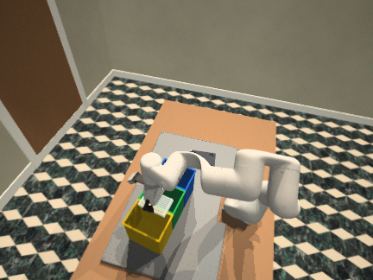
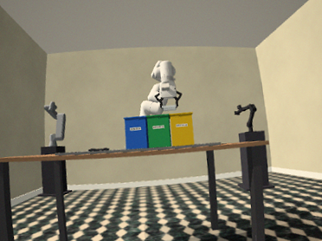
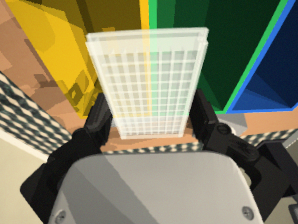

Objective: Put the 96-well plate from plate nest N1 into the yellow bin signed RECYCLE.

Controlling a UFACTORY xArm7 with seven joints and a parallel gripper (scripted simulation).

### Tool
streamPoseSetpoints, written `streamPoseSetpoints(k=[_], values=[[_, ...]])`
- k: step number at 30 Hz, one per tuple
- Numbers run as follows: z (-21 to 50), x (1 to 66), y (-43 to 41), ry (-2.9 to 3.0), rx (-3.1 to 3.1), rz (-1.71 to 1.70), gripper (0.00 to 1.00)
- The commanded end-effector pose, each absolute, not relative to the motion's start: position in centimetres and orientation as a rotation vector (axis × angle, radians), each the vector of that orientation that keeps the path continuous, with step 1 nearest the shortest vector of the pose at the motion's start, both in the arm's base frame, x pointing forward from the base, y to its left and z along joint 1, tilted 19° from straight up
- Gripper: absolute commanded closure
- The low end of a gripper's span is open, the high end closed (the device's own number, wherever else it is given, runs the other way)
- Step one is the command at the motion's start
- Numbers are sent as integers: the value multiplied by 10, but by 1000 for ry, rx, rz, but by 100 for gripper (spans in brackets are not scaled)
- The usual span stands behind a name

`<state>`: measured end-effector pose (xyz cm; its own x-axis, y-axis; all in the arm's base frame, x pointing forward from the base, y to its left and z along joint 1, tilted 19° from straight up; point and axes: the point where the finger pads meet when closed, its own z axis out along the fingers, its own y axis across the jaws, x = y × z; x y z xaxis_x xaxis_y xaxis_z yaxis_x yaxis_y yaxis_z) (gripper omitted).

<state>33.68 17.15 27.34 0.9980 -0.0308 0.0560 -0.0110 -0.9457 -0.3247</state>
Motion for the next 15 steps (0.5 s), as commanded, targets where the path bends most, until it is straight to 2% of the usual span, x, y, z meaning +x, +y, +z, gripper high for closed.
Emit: streamPoseSetpoints(k=[1,15], values=[[281,340,189,32,-2810,-90,100],[293,345,227,32,-2810,-90,100]])
